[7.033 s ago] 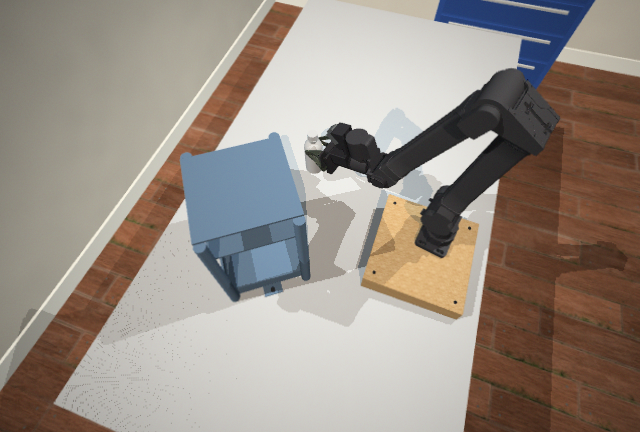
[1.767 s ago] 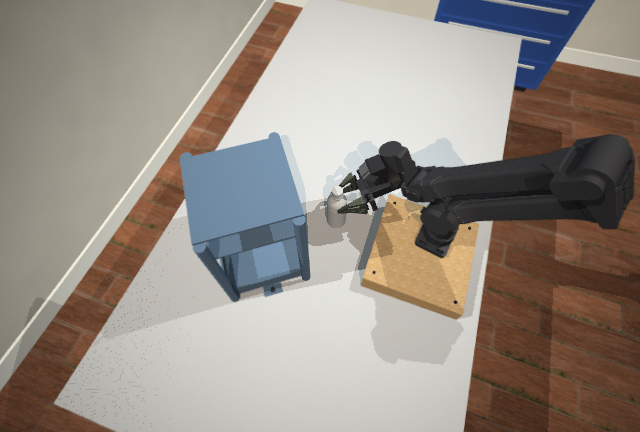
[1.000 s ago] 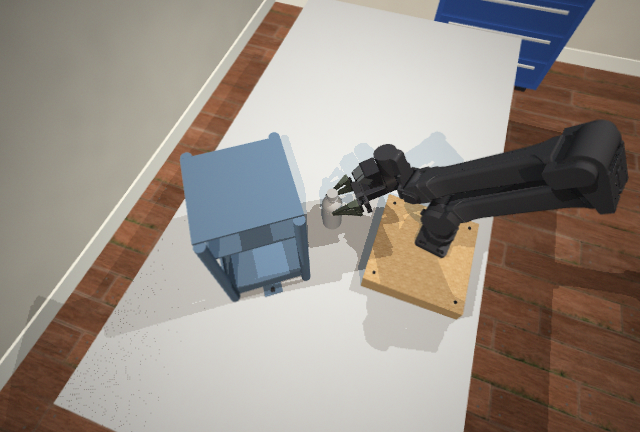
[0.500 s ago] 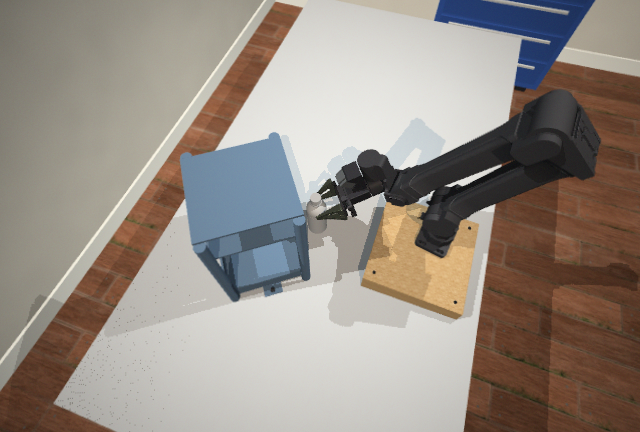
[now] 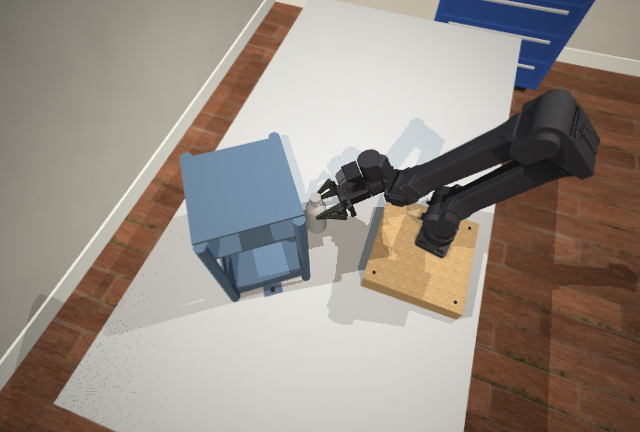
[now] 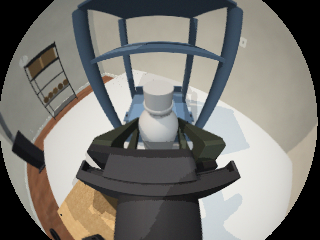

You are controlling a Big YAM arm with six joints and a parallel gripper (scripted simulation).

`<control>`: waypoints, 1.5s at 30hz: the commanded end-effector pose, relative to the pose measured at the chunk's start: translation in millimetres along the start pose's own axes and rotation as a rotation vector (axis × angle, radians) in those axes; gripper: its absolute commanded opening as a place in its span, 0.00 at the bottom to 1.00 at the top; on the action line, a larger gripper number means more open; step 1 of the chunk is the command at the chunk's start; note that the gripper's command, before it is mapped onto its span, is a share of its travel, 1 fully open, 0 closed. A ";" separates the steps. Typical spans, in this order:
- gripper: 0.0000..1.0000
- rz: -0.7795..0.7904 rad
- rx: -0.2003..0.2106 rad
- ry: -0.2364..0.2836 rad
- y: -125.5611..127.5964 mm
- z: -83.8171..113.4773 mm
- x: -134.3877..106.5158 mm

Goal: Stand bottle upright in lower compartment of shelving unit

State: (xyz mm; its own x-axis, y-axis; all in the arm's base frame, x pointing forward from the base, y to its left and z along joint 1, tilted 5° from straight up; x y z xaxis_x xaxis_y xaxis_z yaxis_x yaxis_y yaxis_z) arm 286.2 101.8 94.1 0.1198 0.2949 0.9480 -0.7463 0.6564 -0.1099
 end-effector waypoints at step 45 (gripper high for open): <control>0.40 0.032 -0.013 -0.053 -14.9 -20.1 27.1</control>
State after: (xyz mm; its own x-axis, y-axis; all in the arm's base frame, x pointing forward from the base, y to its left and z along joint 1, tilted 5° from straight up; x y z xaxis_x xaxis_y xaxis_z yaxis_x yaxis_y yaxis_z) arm 290.1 106.5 96.8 0.1172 0.2972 0.9476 -0.7435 0.6589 -0.1147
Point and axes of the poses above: the point where the finger pads meet when closed, its own z axis back along the fingers, its own y axis across the jaws, x = y × z, the point moved 4 cm from there along z, back along the fingers, and after that the axes turned 12 degrees about z, right-handed, at the moved point
